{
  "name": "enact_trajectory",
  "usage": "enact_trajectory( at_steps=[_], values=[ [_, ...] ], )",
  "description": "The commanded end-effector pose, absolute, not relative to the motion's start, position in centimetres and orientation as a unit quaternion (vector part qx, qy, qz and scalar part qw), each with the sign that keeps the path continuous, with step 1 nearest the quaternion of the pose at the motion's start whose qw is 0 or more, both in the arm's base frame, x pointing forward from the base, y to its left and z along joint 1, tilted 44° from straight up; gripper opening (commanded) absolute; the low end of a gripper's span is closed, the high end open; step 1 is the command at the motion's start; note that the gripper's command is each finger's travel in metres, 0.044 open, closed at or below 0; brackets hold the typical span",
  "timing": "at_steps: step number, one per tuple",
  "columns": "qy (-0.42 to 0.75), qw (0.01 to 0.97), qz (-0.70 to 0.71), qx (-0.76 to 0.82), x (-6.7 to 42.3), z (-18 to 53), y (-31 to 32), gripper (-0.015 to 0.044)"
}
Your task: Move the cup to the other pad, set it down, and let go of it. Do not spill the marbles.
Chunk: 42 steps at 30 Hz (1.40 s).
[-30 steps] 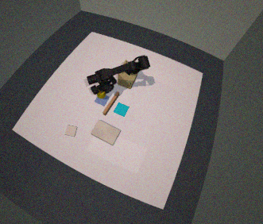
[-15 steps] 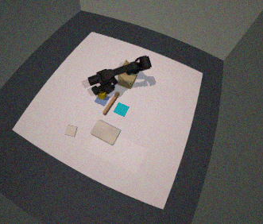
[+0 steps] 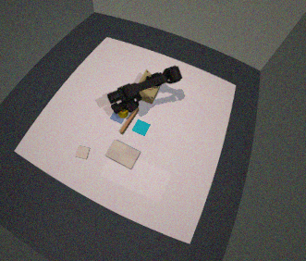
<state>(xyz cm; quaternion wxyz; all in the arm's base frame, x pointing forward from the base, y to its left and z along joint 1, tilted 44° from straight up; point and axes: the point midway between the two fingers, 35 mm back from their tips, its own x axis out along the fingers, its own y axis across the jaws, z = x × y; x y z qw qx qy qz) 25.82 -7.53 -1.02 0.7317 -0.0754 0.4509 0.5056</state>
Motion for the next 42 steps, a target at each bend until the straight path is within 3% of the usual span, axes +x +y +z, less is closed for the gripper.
enact_trajectory(
  at_steps=[1, 42],
  values=[
    [0.451, 0.731, 0.508, -0.071, 25.8, -0.4, -6.7, 0.0],
    [0.45, 0.731, 0.509, -0.07, 27.5, 6.9, 0.8, 0.0]
  ],
)
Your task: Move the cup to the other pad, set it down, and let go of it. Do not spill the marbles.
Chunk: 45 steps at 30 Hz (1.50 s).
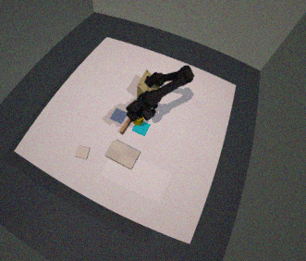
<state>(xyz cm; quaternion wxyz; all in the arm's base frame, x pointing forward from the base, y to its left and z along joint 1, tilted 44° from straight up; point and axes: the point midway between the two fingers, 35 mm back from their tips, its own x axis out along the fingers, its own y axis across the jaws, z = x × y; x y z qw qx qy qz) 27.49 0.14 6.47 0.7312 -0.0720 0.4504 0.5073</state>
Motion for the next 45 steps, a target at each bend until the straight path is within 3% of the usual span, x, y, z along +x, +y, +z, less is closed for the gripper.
enact_trajectory(
  at_steps=[1, 45],
  values=[
    [0.45, 0.731, 0.509, -0.07, 27.5, 7.1, 1.0, 0.0],
    [0.449, 0.731, 0.509, -0.069, 28.0, 4.3, 5.5, 0.0]
  ],
)
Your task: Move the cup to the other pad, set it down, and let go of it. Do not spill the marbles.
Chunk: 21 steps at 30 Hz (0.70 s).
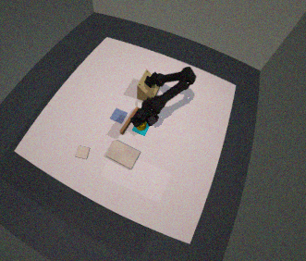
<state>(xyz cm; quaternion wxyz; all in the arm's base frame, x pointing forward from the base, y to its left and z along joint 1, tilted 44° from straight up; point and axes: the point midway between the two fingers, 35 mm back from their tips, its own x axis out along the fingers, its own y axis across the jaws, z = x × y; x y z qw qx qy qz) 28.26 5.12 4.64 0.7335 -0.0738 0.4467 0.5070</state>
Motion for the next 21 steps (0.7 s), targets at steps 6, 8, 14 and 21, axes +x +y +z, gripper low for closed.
enact_trajectory(
  at_steps=[6, 8, 14, 21],
  values=[
    [0.448, 0.731, 0.51, -0.069, 27.98, 3.72, 6.15, 0.0],
    [0.448, 0.731, 0.51, -0.068, 27.97, 3.56, 6.33, 0.0],
    [0.446, 0.733, 0.508, -0.073, 28.22, 3.72, 6.16, 0.0],
    [0.446, 0.733, 0.508, -0.073, 28.22, 3.72, 6.16, 0.0]
  ],
)
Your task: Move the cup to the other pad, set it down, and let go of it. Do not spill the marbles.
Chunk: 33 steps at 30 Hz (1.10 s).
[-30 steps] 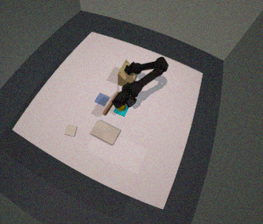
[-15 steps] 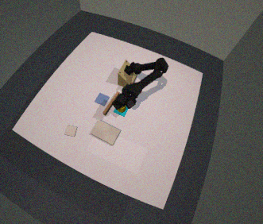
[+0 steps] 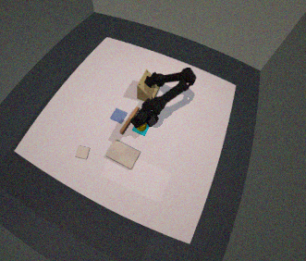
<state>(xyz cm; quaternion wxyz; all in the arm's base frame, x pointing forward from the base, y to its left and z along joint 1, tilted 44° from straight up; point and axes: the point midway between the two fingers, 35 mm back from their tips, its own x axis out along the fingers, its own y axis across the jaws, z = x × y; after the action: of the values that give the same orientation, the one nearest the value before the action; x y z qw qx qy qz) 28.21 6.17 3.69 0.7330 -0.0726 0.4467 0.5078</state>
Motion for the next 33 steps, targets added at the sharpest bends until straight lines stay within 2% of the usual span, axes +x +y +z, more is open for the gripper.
enact_trajectory(
  at_steps=[1, 2, 8, 33],
  values=[
    [0.446, 0.733, 0.508, -0.073, 28.2, 3.7, 6.2, 0.0],
    [0.446, 0.733, 0.508, -0.073, 28.2, 3.7, 6.2, 0.0],
    [0.446, 0.733, 0.508, -0.073, 28.2, 3.7, 6.2, 0.0146],
    [0.448, 0.732, 0.508, -0.072, 28.1, 5.5, 4.2, 0.0146]
  ],
)
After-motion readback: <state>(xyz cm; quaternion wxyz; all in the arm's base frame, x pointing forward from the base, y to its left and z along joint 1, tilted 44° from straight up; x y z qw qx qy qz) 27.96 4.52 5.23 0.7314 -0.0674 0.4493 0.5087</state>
